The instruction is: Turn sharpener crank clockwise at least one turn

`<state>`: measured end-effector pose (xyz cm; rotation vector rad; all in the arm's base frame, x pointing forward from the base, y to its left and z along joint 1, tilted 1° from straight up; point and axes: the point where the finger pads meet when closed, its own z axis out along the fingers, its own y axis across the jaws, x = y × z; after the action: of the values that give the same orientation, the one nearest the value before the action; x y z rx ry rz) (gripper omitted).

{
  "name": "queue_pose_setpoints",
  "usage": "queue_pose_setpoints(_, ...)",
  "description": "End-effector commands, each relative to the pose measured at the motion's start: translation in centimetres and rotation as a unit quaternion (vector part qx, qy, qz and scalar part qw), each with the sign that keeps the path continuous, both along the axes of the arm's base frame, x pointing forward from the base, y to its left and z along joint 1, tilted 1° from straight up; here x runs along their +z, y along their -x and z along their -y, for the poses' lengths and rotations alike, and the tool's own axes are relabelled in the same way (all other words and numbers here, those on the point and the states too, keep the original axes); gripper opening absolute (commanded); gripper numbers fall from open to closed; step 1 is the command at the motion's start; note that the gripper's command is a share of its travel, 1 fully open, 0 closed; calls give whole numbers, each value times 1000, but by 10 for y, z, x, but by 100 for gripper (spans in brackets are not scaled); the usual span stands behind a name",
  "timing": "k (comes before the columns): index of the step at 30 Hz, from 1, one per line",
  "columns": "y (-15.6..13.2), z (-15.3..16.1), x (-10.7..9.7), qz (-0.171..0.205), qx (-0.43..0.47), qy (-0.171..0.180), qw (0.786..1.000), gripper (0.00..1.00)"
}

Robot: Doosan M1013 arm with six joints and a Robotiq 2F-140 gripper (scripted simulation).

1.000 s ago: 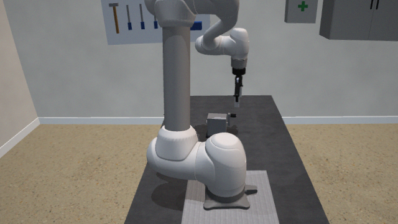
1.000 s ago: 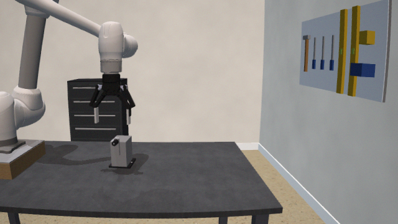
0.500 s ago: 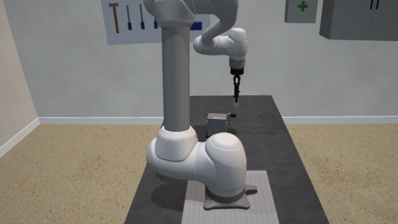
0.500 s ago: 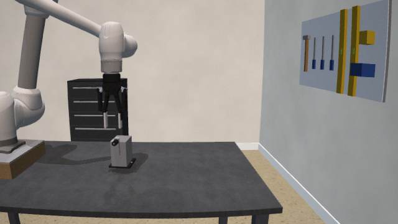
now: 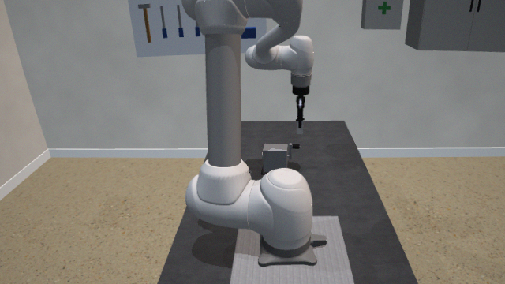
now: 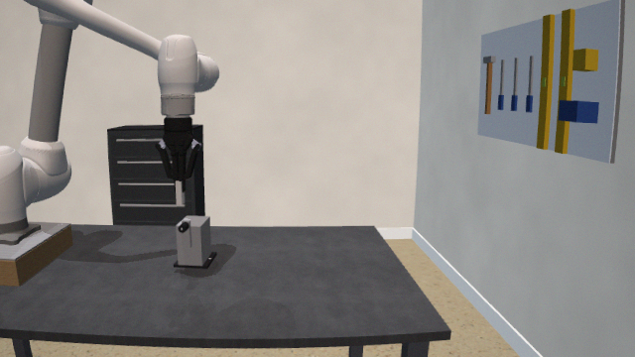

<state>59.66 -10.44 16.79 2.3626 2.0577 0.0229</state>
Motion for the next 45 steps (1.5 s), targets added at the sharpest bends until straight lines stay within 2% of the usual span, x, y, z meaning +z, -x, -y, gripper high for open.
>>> queue_pose_setpoints(1,0,0,0,0,0,0,1000,0)
queue_pose_setpoints(19,0,0,0,0,0,0,1000,0)
queue_pose_setpoints(20,0,0,0,0,0,0,1000,32)
queue_pose_setpoints(45,0,0,0,0,0,0,1000,32)
